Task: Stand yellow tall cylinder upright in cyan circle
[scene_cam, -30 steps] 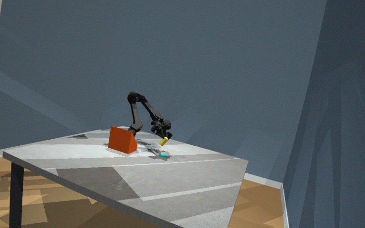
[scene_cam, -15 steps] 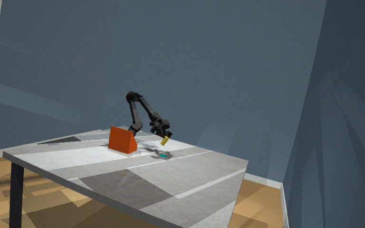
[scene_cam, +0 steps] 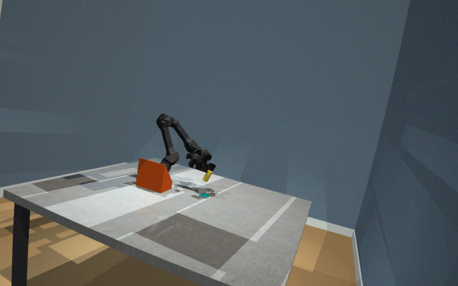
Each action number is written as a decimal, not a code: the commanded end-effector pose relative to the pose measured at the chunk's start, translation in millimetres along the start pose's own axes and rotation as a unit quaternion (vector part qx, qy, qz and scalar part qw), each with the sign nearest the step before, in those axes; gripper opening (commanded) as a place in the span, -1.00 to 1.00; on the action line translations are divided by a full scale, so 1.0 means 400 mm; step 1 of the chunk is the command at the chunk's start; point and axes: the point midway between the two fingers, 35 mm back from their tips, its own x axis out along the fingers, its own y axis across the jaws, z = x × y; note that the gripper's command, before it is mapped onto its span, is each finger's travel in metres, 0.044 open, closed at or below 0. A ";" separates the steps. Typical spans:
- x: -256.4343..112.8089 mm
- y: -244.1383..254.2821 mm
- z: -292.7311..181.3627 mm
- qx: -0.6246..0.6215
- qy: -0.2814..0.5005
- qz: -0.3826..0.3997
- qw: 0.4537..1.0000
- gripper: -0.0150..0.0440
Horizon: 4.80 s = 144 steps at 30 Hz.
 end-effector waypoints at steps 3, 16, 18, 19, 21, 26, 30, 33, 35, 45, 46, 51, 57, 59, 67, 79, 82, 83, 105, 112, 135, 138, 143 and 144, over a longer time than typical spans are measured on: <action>-0.007 0.002 0.005 0.018 -0.017 0.011 1.000 -0.14; -0.020 0.005 0.012 0.053 -0.047 0.032 0.997 -0.14; -0.022 0.005 0.013 0.059 -0.051 0.035 0.996 -0.14; -0.023 0.006 0.013 0.062 -0.053 0.037 0.996 -0.14; -0.025 0.006 0.014 0.068 -0.058 0.040 0.995 -0.14; -0.030 0.006 0.017 0.083 -0.068 0.048 0.993 -0.14; -0.034 0.006 0.018 0.095 -0.076 0.055 0.991 -0.14; -0.038 0.006 0.020 0.104 -0.082 0.060 0.989 -0.14; -0.040 0.005 0.021 0.110 -0.086 0.063 0.988 -0.14; -0.043 0.005 0.022 0.121 -0.093 0.069 0.986 -0.14; -0.043 0.005 0.022 0.121 -0.093 0.069 0.986 -0.14; -0.043 0.005 0.022 0.121 -0.093 0.069 0.986 -0.14; -0.042 0.006 0.019 0.121 -0.092 0.068 0.986 -0.14; -0.039 0.011 0.011 0.122 -0.091 0.068 0.986 -0.14; -0.025 0.027 -0.025 0.123 -0.088 0.064 0.986 -0.14; -0.007 0.046 -0.084 0.124 -0.087 0.062 0.987 -0.14; -0.004 0.050 -0.099 0.123 -0.087 0.062 0.987 -0.14; -0.002 0.051 -0.104 0.123 -0.087 0.062 0.987 -0.14; 0.019 0.064 -0.203 0.121 -0.090 0.067 0.986 -0.14; 0.031 0.072 -0.234 0.121 -0.088 0.067 0.987 -0.14; 0.031 0.072 -0.234 0.121 -0.088 0.067 0.987 0.86; 0.030 0.072 -0.233 0.121 -0.088 0.067 0.987 0.86; 0.022 0.071 -0.196 0.122 -0.086 0.064 0.987 0.86; 0.019 0.070 -0.187 0.122 -0.086 0.064 0.987 0.86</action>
